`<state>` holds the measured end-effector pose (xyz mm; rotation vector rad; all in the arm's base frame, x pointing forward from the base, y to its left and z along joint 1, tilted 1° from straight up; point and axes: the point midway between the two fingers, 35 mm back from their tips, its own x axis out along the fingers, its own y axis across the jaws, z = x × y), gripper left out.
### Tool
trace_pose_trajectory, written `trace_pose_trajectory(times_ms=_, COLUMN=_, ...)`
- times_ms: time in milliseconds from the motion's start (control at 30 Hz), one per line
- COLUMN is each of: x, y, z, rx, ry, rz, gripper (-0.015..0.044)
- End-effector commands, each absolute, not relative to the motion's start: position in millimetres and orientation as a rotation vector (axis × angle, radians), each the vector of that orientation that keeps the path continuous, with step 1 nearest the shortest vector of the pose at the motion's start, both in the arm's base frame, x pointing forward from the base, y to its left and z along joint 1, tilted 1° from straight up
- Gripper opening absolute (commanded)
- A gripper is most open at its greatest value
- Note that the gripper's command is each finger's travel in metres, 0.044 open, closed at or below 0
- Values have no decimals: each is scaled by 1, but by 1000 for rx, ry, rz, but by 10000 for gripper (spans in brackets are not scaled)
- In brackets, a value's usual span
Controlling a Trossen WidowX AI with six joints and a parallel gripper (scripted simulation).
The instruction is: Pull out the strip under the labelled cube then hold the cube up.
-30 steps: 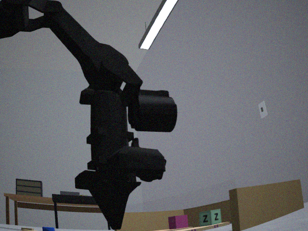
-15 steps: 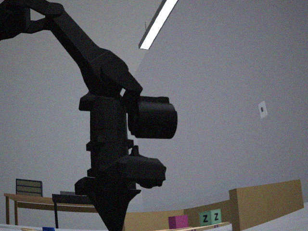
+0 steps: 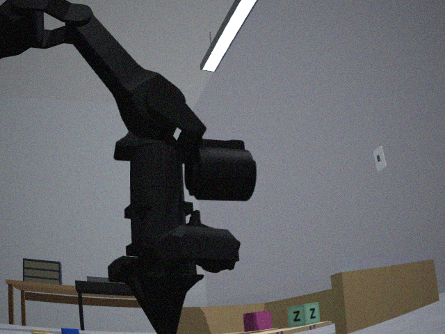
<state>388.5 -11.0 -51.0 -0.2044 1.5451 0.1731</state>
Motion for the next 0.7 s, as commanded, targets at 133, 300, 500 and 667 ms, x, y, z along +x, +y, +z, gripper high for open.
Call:
trace_pose_trajectory(times_ms=133, x=389, y=-10, z=-52, rx=-202, ry=1543, rz=176, gripper=0)
trace_pose_trajectory(times_ms=300, x=389, y=-10, z=-53, rx=-202, ry=1543, rz=176, gripper=0)
trace_pose_trajectory(times_ms=500, x=389, y=-10, z=-53, rx=-202, ry=1543, rz=176, gripper=0)
trace_pose_trajectory(times_ms=667, x=389, y=-11, z=-54, rx=-202, ry=1543, rz=176, gripper=0)
